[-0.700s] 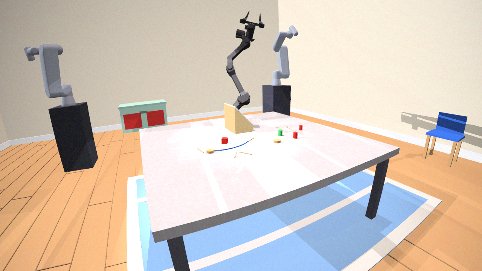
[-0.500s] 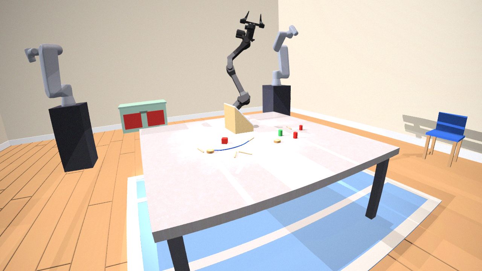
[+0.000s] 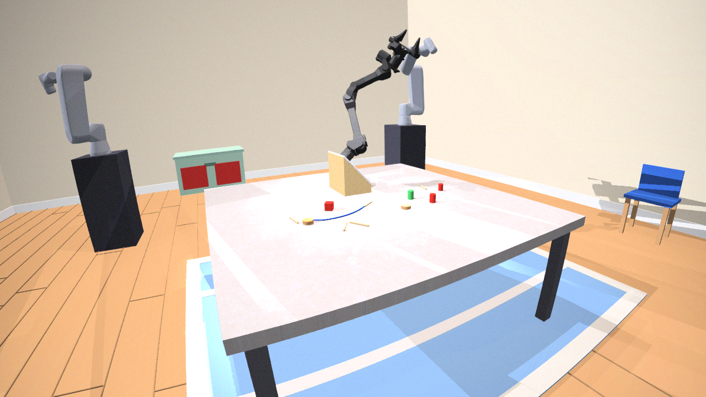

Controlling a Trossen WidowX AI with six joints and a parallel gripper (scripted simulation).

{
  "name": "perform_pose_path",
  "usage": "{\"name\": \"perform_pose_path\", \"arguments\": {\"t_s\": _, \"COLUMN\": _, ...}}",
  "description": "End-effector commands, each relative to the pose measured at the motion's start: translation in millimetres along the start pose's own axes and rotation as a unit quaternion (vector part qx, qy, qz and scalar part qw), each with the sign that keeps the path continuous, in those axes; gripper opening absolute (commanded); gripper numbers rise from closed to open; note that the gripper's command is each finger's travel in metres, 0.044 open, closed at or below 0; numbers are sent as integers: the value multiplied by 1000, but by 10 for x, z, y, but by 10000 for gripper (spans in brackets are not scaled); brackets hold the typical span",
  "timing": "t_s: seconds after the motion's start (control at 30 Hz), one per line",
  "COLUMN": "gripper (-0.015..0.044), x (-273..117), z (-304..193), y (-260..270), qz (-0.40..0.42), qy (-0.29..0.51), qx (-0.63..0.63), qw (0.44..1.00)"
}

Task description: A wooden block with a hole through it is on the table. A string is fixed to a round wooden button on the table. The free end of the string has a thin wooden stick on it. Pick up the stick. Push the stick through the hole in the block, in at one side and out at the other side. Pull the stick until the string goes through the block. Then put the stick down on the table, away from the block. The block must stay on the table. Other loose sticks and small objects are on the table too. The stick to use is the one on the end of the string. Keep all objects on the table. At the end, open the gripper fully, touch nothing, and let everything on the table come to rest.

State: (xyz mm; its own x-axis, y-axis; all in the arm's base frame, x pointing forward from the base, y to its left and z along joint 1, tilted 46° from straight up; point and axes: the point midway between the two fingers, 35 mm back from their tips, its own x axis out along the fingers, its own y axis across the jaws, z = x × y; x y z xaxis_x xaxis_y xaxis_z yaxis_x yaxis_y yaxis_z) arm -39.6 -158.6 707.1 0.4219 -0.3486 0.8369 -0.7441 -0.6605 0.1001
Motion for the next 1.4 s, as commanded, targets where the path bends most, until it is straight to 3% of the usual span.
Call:
{"name": "perform_pose_path", "arguments": {"t_s": 0.0, "gripper": 440, "x": 47, "z": -195, "y": -532, "qz": -37, "qy": 24, "qx": -104, "qw": 994}}
{"name": "perform_pose_path", "arguments": {"t_s": 0.33, "gripper": 440, "x": 58, "z": -248, "y": -2144, "qz": -150, "qy": 83, "qx": -380, "qw": 909}}
{"name": "perform_pose_path", "arguments": {"t_s": 0.57, "gripper": 440, "x": -44, "z": 162, "y": -3335, "qz": -239, "qy": 145, "qx": -570, "qw": 772}}
{"name": "perform_pose_path", "arguments": {"t_s": 0.97, "gripper": 440, "x": -466, "z": 1455, "y": -4708, "qz": -362, "qy": 265, "qx": -754, "qw": 479}}
{"name": "perform_pose_path", "arguments": {"t_s": 1.37, "gripper": 440, "x": -1295, "z": 3165, "y": -5323, "qz": -500, "qy": 363, "qx": -750, "qw": 238}}
